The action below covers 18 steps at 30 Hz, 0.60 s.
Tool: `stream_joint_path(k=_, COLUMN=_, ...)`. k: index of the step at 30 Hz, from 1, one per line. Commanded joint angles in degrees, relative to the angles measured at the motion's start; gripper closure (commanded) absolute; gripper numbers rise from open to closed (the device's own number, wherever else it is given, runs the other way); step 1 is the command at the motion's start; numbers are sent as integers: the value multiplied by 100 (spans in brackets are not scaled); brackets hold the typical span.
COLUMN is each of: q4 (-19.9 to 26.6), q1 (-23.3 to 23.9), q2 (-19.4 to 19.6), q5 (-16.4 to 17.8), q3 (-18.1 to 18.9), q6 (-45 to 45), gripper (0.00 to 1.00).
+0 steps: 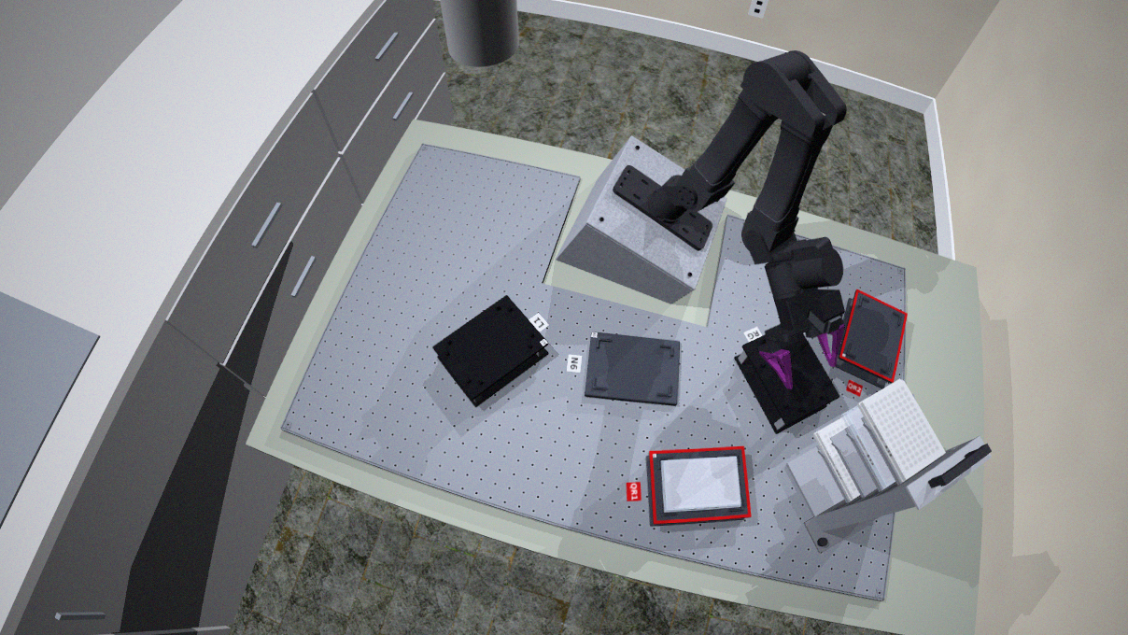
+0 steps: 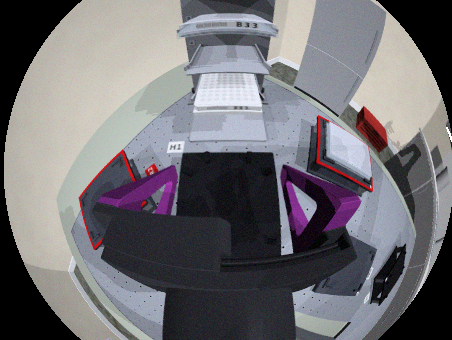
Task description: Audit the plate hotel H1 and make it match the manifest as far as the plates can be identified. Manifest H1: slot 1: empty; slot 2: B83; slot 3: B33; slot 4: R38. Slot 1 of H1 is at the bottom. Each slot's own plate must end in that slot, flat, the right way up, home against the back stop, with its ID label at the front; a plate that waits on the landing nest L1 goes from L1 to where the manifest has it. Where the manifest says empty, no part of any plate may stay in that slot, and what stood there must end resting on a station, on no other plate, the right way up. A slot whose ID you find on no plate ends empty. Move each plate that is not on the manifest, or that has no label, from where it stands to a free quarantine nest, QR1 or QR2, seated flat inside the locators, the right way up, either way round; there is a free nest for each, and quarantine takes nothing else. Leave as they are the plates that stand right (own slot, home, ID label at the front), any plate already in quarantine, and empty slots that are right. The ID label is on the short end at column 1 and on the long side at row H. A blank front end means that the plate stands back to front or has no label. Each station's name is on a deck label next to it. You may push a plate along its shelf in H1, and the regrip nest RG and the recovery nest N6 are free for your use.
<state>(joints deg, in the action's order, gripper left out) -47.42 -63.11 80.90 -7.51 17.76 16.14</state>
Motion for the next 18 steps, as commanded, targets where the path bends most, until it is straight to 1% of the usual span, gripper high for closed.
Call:
stream_joint_path(k=1, q4=-159, q1=40, q2=27, q5=-7, q3=176, q6=-28, gripper=0)
stream_joint_path(k=4, q4=-160, q1=40, q2=29, q5=-7, q3=177, q6=-28, gripper=0)
stream_joint_path(k=5, q4=-96, q1=12, q2=-15, q5=-4, q3=65, q6=-9, gripper=0)
stream_joint_path(k=18, q4=-96, q1=12, q2=-15, q5=-4, q3=65, q6=-9, gripper=0)
